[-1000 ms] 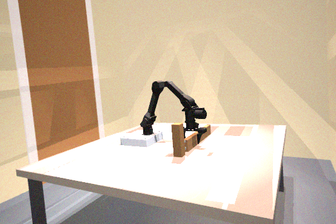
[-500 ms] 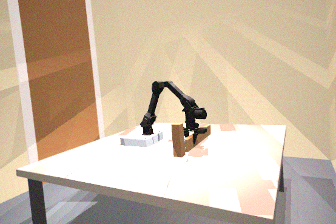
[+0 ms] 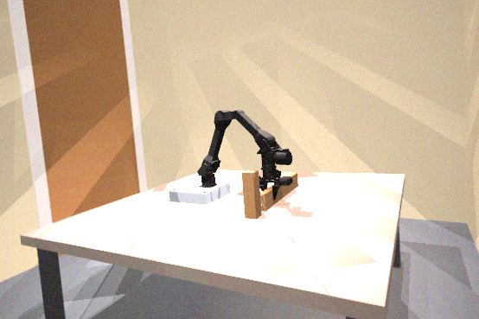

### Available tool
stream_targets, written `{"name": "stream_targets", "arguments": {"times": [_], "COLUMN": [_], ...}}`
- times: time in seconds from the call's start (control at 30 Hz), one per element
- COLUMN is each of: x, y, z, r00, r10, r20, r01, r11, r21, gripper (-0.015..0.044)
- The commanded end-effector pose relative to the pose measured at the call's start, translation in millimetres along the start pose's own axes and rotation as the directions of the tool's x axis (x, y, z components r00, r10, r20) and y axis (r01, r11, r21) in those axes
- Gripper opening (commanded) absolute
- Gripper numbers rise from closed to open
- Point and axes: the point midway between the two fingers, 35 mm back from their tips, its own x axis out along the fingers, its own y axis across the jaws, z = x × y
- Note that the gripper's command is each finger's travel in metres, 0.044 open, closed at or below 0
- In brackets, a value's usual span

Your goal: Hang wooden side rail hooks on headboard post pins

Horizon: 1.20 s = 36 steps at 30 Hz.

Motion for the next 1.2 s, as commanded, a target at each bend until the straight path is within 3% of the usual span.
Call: {"name": "stream_targets", "arguments": {"times": [0.0,1.17], "x": [-0.2,-0.6], "y": [2.6,7.1], "z": [0.4,-0.1], "r00": [1.0,1.0], "r10": [0.002,0.003], "r20": [0.003,0.003], "r01": [-0.002,-0.003], "r11": [1.0,1.0], "r21": [-0.004,-0.004], "gripper": [0.0,0.0]}}
